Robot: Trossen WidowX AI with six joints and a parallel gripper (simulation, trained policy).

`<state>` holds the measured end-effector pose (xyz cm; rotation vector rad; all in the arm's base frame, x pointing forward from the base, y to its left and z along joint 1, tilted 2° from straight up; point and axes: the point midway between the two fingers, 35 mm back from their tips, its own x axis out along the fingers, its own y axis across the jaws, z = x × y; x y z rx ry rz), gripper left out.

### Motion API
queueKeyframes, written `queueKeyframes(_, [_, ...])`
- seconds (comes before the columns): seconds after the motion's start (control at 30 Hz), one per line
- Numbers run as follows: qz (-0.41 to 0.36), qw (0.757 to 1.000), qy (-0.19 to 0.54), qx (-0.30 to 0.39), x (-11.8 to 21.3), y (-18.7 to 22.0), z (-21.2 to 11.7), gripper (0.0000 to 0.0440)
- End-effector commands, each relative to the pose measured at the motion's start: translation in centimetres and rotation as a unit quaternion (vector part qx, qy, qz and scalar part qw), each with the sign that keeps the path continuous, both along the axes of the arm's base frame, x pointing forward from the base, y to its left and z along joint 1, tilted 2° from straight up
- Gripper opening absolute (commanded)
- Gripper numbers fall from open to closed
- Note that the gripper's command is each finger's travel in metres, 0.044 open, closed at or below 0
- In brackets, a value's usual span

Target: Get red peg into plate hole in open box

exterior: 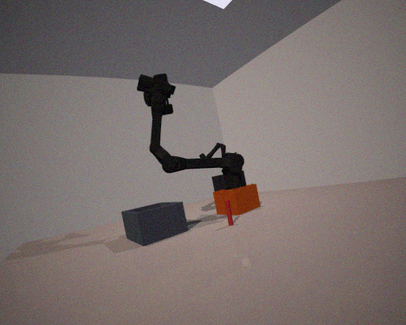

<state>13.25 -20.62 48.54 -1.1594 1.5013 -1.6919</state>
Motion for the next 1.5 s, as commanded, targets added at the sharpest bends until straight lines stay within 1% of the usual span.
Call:
queueKeyframes(0.0, [-0.011, 1.000, -0.007, -0.012, -0.8, 0.0, 0.3, 0.0415])
queueKeyframes(0.07, [-0.031, 0.999, -0.022, -0.035, -2.3, 0.2, 0.7, 0.0440])
queueKeyframes(0.33, [-0.097, 0.982, -0.102, -0.127, -8.2, 1.8, 1.9, 0.0440])
queueKeyframes(0.5, [-0.133, 0.962, -0.151, -0.187, -11.7, 3.4, 2.2, 0.0440])
queueKeyframes(0.7, [-0.174, 0.928, -0.204, -0.260, -15.6, 5.9, 2.2, 0.0440])
queueKeyframes(0.87, [-0.208, 0.892, -0.241, -0.322, -18.5, 8.3, 1.9, 0.0440])
queueKeyframes(1.07, [-0.247, 0.840, -0.276, -0.396, -21.7, 11.7, 1.2, 0.0440])
queueKeyframes(1.27, [-0.286, 0.780, -0.301, -0.469, -24.3, 15.4, 0.1, 0.0440])
queueKeyframes(1.47, [-0.322, 0.712, -0.315, -0.539, -26.2, 19.4, -1.4, 0.0440])
